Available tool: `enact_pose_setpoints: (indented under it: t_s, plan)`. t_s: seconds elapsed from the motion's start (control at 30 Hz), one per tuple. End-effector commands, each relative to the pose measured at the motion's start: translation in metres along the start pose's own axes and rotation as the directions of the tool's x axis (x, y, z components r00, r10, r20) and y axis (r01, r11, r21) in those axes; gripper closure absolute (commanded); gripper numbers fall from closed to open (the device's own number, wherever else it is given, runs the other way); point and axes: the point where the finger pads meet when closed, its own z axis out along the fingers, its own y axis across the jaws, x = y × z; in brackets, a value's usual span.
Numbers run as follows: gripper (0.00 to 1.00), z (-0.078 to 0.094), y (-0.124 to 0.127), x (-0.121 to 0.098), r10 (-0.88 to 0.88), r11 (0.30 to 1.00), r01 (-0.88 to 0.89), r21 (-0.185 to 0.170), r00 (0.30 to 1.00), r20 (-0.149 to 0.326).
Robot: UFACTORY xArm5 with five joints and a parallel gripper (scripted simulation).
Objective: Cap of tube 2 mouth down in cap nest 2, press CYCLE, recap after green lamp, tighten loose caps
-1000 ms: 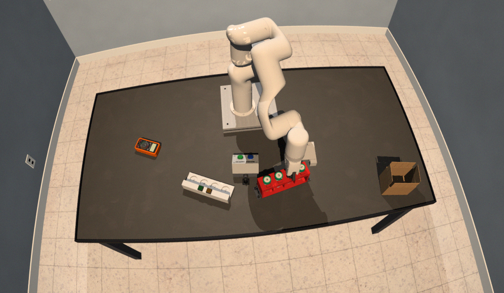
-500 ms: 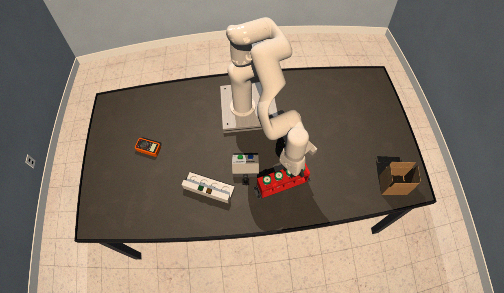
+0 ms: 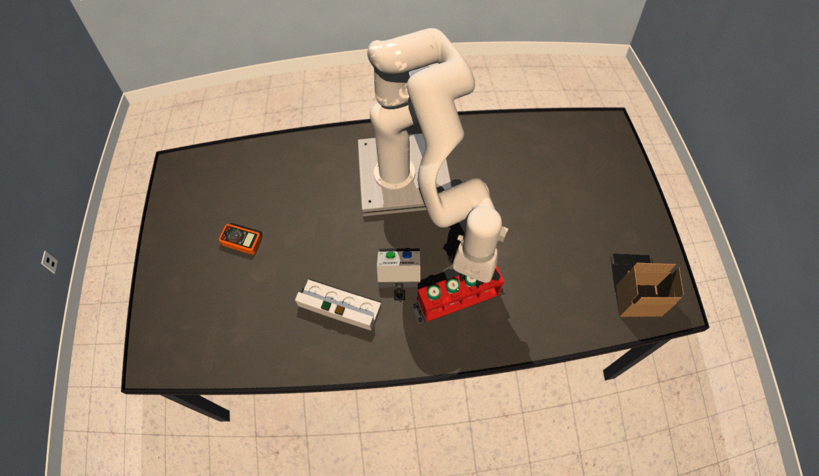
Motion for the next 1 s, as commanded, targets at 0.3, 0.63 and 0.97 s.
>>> enact_pose_setpoints:
  t_s: [0.3,0.63,0.97]
  plan:
    - [0.54,-0.0014,0.0011,-0.0009,0.077,0.997,-0.077,-0.004,0.997,0.002]
    - [0.54,-0.0015,0.0011,-0.0009,0.557,0.831,-0.557,-0.004,0.831,0.000]
    - [0.54,-0.0015,0.0011,-0.0009,0.881,0.473,-0.881,-0.004,0.473,-0.002]
